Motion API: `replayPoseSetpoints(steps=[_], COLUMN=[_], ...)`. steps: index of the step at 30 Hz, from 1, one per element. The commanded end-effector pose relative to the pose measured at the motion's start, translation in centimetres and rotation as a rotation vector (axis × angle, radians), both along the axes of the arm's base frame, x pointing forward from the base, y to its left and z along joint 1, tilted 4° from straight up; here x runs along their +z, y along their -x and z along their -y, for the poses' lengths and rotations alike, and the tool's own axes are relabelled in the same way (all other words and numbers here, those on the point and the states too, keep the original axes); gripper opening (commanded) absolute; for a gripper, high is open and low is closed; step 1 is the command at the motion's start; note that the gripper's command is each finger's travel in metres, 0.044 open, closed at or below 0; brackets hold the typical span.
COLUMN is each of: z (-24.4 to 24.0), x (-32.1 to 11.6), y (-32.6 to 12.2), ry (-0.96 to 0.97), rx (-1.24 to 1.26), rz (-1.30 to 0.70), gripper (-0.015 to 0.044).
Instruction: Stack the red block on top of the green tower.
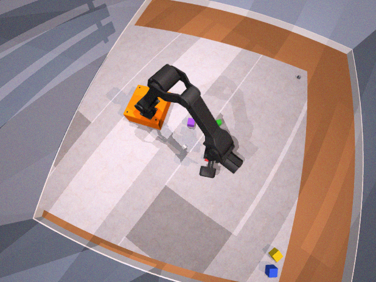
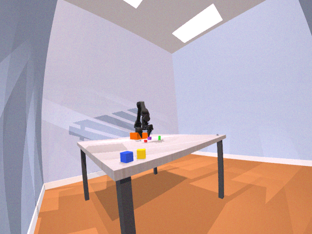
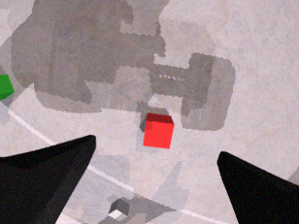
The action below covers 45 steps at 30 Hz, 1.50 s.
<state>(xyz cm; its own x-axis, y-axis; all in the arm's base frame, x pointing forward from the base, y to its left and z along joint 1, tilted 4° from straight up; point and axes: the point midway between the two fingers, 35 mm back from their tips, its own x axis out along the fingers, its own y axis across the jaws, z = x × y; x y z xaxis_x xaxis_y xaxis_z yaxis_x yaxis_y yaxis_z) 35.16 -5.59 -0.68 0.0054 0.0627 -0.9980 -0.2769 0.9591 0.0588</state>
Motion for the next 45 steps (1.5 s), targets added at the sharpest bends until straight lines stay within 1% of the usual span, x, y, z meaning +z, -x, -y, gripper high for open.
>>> replayPoseSetpoints(steps=[1, 23, 40, 45], z=[-0.1, -0.3, -0.3, -0.3], x=[-0.6, -3.6, -3.7, -3.7], y=[-0.1, -0.1, -0.1, -0.1], ry=[-0.005, -0.005, -0.005, -0.005], rx=[0.004, 0.004, 0.004, 0.004], rz=[0.003, 0.003, 0.003, 0.003], gripper=[0.044, 0.044, 0.044, 0.0309])
